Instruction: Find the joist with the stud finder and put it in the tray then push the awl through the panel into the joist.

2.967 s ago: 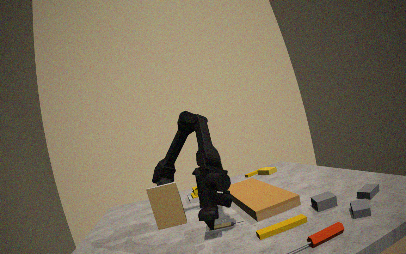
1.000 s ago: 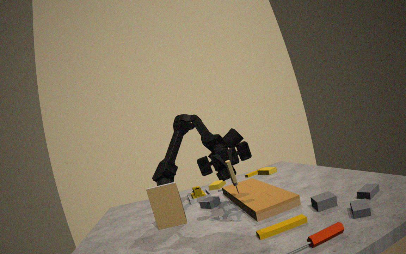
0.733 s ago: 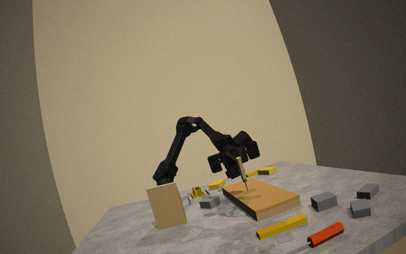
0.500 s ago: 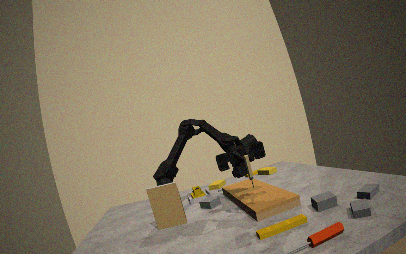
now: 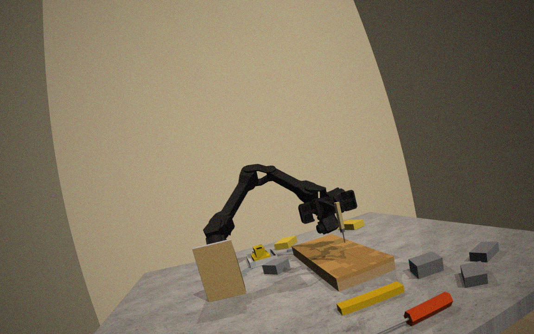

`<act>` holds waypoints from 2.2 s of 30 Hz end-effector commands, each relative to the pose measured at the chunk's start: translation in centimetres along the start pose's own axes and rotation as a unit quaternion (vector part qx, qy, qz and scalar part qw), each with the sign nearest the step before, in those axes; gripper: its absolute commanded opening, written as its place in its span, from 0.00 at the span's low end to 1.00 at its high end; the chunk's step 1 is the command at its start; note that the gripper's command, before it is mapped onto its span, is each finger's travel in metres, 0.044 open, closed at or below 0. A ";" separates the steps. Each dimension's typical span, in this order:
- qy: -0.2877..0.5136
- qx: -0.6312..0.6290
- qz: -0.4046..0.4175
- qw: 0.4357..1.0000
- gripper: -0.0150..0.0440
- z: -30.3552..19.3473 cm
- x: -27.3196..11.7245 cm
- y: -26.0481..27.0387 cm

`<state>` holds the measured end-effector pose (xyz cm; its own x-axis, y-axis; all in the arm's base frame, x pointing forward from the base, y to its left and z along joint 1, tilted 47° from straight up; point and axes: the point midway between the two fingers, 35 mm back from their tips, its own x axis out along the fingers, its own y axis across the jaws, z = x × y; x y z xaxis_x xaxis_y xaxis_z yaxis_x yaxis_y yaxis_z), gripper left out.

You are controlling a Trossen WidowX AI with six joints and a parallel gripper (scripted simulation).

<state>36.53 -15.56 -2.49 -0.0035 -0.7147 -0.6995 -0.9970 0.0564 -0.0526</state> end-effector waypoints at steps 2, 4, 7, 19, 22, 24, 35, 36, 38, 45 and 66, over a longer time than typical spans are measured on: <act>0.009 0.004 0.003 1.000 0.25 -0.3 -0.2 -0.1; 0.009 0.004 0.003 1.000 0.25 -0.2 -0.2 -0.1; 0.009 0.004 0.003 1.000 0.25 0.1 -0.2 -0.1; 0.008 0.004 0.003 1.000 0.25 1.5 -0.2 -0.2; 0.008 0.004 0.003 1.000 0.25 1.8 -0.2 -0.2; 0.008 0.004 0.003 1.000 0.25 2.0 -0.3 -0.2; 0.008 0.004 0.003 1.000 0.25 3.3 -0.3 -0.1; 0.008 0.004 0.003 1.000 0.25 3.4 -0.3 -0.1; 0.008 0.004 0.003 1.000 0.25 3.5 -0.3 -0.1; 0.008 0.004 0.003 1.000 0.25 4.3 -0.3 -0.2; 0.007 0.004 0.004 1.000 0.25 7.1 -0.4 -0.1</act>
<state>37.20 -10.32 -6.93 -0.0072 -0.7219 -0.6919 -0.9966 0.0616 -0.0539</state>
